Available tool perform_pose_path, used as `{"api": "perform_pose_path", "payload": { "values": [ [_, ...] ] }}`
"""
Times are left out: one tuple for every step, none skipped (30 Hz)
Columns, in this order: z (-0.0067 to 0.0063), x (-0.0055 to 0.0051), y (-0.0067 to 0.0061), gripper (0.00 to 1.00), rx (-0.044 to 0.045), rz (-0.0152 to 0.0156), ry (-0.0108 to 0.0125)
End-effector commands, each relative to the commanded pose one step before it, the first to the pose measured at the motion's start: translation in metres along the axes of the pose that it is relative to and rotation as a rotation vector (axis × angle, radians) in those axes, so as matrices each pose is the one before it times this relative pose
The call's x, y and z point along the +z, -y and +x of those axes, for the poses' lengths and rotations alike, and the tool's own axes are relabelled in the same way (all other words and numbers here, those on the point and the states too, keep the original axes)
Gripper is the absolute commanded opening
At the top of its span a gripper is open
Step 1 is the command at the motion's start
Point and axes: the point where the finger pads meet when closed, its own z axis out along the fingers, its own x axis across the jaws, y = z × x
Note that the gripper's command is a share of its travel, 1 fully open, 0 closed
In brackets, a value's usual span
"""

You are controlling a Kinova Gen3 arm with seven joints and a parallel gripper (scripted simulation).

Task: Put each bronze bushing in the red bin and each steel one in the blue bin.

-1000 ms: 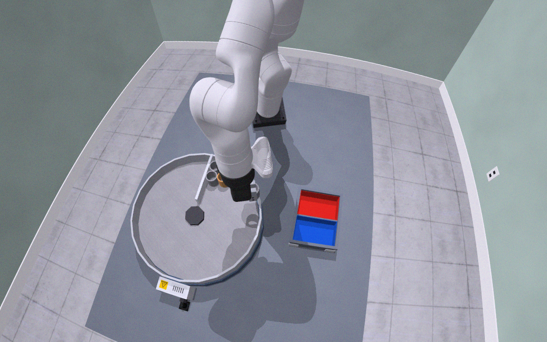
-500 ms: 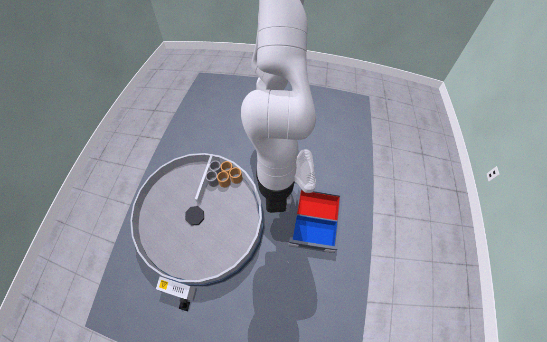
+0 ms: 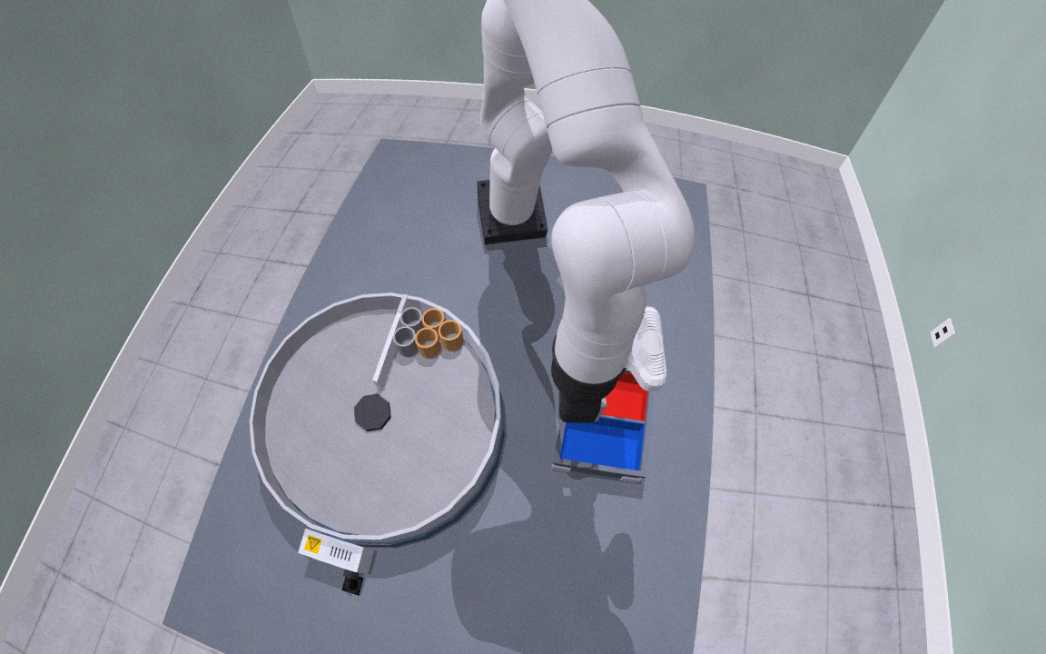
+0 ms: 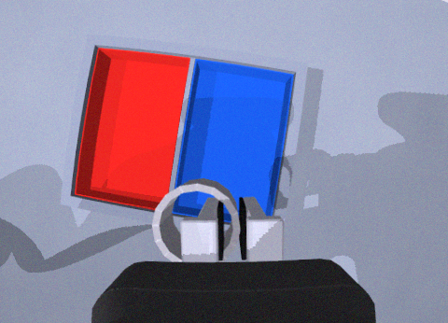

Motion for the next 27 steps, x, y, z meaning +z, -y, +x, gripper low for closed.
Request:
{"api": "perform_pose_path", "payload": {
  "values": [
    [-0.00034, 0.00185, 0.00442, 0.0, -0.00385, 0.01164, 0.00933],
    [0.0, 0.0, 0.0, 0.0, 0.0, 0.0, 0.0],
    [0.0, 0.0, 0.0, 0.0, 0.0, 0.0, 0.0],
    [0.0, 0.0, 0.0, 0.0, 0.0, 0.0, 0.0],
    [0.0, 0.0, 0.0, 0.0, 0.0, 0.0, 0.0],
    [0.0, 0.0, 0.0, 0.0, 0.0, 0.0, 0.0],
    [0.00028, -0.00054, -0.00058, 0.0, 0.00024, -0.00201, -0.00198],
    [0.0, 0.00008, 0.0, 0.0, -0.00009, 0.00077, 0.00041],
    [0.0, 0.00008, 0.0, 0.0, -0.00009, 0.00077, 0.00041],
    [0.0, 0.00008, 0.0, 0.0, -0.00009, 0.00077, 0.00041],
    [0.0, 0.00008, 0.0, 0.0, -0.00009, 0.00077, 0.00041],
    [0.0, 0.0, 0.0, 0.0, 0.0, 0.0, 0.0],
    [0.0, 0.0, 0.0, 0.0, 0.0, 0.0, 0.0],
    [0.0, 0.0, 0.0, 0.0, 0.0, 0.0, 0.0],
    [-0.00001, 0.0058, 0.00011, 0.0, -0.00039, -0.00025, -0.00031],
    [0.0, 0.0059, -0.00001, 0.0, 0.00003, 0.00002, 0.00002],
    [0.0, 0.0059, -0.00001, 0.0, 0.00003, 0.00002, 0.00002],
    [0.0, 0.0, 0.0, 0.0, 0.0, 0.0, 0.0],
    [0.0, 0.0, 0.0, 0.0, 0.0, 0.0, 0.0],
    [0.0, 0.0059, -0.00001, 0.0, 0.00003, 0.00002, 0.00002],
    [0.0, 0.0059, -0.00001, 0.0, 0.00003, 0.00002, 0.00002],
    [0.0, 0.0, 0.0, 0.0, 0.0, 0.0, 0.0],
    [0.0, 0.0, 0.0, 0.0, 0.0, 0.0, 0.0],
    [0.0, 0.0, 0.0, 0.0, 0.0, 0.0, 0.0],
    [0.0, 0.0059, -0.00001, 0.0, 0.00003, 0.00002, 0.00002],
    [0.0, 0.0059, -0.00001, 0.0, 0.00003, 0.00002, 0.00002],
    [0.0, 0.0059, -0.00001, 0.0, 0.00003, 0.00002, 0.00002]
  ]
}}
